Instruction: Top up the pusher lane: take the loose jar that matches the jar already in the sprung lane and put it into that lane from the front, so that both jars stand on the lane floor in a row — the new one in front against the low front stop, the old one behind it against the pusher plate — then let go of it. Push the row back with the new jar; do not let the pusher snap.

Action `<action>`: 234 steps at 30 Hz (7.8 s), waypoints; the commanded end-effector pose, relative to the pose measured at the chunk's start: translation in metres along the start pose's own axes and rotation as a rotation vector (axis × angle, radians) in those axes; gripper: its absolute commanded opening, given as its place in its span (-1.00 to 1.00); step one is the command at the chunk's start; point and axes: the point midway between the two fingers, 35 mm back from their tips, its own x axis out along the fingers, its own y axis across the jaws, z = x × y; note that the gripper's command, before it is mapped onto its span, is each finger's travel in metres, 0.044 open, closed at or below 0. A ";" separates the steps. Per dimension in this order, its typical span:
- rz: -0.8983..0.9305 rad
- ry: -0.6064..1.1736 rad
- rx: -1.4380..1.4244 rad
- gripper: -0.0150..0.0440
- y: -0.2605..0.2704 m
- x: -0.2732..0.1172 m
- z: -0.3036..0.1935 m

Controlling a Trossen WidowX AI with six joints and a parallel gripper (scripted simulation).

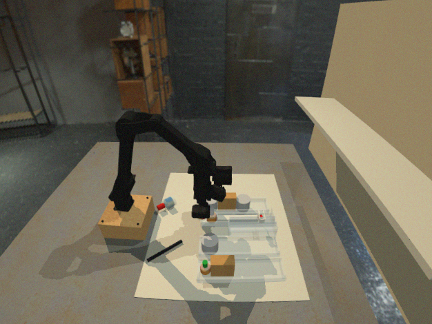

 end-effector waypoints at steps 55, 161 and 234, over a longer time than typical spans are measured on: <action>-0.005 -0.034 0.003 -0.49 -0.001 -0.009 0.028; -0.005 -0.035 0.003 -0.49 -0.001 0.002 0.033; -0.005 -0.034 0.003 -0.49 -0.001 0.021 0.028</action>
